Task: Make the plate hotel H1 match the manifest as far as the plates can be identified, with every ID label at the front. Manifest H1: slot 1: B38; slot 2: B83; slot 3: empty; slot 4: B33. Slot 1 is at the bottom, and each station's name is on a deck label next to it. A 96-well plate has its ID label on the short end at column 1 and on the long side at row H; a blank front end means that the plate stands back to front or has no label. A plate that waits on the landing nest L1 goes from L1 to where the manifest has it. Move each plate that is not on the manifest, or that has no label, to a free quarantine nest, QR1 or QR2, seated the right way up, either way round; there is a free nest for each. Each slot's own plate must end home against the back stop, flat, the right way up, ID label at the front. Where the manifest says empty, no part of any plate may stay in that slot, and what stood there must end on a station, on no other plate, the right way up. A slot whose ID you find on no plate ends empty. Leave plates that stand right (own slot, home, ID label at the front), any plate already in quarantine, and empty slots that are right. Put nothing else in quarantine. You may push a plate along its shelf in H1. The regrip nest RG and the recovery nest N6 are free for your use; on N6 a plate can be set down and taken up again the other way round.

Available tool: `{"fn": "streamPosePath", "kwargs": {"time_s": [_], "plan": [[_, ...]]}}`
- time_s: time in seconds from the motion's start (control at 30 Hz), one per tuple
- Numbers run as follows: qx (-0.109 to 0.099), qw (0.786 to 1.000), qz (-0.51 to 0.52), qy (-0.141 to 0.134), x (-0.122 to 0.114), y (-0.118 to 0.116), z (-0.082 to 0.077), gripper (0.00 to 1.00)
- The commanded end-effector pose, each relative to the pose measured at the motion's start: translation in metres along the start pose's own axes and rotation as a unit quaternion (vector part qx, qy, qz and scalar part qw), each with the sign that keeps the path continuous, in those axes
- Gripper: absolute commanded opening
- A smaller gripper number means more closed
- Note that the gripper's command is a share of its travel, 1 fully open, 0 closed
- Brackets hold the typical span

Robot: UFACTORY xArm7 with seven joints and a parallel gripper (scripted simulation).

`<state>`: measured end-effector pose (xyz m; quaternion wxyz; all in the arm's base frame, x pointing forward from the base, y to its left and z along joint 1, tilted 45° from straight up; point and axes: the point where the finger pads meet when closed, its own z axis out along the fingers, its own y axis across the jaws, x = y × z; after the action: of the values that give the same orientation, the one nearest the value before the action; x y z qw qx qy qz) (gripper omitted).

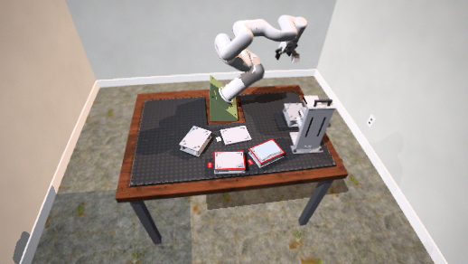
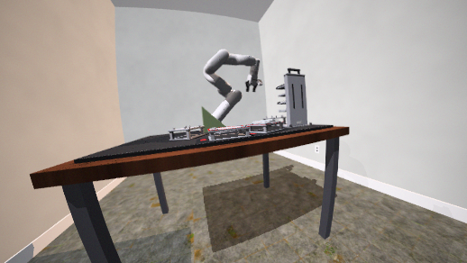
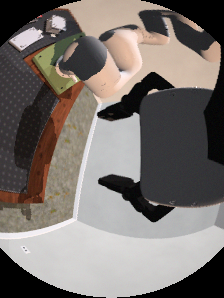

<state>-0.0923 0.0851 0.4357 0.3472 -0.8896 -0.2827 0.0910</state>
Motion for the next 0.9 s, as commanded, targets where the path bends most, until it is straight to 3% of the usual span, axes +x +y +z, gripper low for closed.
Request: {"fn": "streamPosePath", "kwargs": {"time_s": [0.0, 0.53, 0.87], "plan": [[0.001, 1.000, 0.000, 0.000, 0.000, -0.001, -0.001, 1.00], [0.001, 1.000, 0.000, 0.000, 0.000, -0.001, -0.001, 1.00], [0.001, 1.000, 0.000, 0.000, -0.013, -0.002, -0.032, 1.00]]}}
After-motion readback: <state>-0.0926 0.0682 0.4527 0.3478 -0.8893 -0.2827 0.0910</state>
